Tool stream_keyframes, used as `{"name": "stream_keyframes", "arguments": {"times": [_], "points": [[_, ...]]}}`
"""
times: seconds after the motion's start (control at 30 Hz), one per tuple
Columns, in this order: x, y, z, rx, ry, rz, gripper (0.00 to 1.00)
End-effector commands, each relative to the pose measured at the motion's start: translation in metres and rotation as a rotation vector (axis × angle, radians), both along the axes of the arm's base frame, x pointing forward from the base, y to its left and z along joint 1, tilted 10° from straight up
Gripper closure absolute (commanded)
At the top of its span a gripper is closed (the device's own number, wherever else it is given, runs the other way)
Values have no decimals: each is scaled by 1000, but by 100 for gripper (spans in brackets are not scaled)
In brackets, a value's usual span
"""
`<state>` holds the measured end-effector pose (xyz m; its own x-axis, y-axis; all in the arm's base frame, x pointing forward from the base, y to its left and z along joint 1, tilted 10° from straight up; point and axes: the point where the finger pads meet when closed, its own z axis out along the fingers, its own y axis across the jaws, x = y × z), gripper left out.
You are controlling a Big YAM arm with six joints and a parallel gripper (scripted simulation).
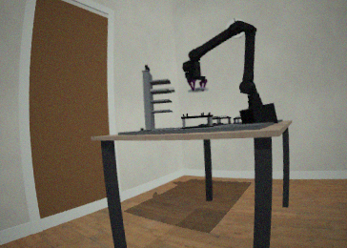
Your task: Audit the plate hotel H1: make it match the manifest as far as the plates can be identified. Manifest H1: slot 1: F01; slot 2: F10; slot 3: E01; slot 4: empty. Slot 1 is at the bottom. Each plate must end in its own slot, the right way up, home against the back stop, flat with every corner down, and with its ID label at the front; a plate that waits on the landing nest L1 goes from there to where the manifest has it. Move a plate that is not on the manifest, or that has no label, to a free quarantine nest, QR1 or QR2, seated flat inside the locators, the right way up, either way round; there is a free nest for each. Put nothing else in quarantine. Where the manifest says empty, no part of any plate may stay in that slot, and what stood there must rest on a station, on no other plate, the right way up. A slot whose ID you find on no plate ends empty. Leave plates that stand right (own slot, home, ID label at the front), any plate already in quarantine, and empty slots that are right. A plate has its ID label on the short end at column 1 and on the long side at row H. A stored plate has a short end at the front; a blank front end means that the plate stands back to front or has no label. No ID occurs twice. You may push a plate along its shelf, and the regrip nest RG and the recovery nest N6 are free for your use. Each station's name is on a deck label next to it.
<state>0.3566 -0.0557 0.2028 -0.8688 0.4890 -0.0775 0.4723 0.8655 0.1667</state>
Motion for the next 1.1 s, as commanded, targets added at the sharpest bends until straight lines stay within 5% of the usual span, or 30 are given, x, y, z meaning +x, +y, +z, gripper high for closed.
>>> {"name": "stream_keyframes", "arguments": {"times": [0.0, 0.6, 1.07], "points": [[-2, -8, 1, 9, 6, -57, 14], [7, -67, 22, -10, -57, -92, 14], [2, -117, 10, -13, -45, -92, 14]]}}
